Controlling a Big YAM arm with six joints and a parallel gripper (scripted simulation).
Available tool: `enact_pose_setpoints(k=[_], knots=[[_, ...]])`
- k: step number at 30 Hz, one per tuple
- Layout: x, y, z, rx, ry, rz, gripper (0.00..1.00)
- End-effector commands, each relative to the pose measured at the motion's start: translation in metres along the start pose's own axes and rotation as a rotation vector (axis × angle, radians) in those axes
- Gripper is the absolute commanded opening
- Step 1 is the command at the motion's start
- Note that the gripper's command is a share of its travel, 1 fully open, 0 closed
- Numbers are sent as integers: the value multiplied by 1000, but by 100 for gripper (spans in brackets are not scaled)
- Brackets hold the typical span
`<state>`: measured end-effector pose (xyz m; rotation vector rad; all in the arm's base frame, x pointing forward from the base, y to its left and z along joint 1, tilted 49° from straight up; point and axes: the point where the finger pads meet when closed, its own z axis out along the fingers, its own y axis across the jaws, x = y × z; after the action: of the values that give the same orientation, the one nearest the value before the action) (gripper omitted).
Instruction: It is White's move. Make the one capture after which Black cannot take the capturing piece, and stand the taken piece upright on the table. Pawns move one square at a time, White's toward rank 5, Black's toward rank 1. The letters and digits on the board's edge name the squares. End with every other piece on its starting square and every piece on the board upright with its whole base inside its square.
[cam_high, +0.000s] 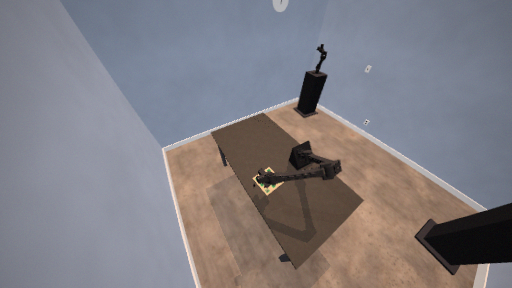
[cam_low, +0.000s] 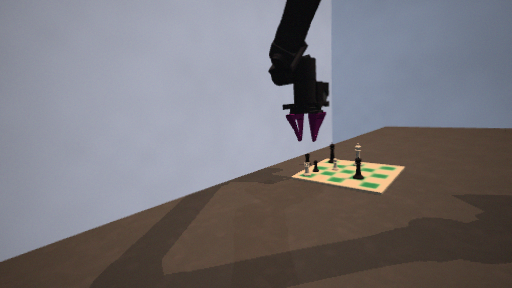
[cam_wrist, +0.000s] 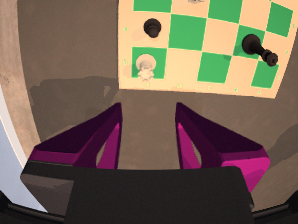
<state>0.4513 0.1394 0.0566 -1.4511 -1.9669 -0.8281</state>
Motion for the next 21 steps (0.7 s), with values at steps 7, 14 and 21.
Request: enact_pose_setpoints(k=[7,14,21], knots=[[9,5,-10,-35,-19,66,36],[9,7,-12,-37,-19,64,36],[9,7,-12,-37,-19,64,36]])
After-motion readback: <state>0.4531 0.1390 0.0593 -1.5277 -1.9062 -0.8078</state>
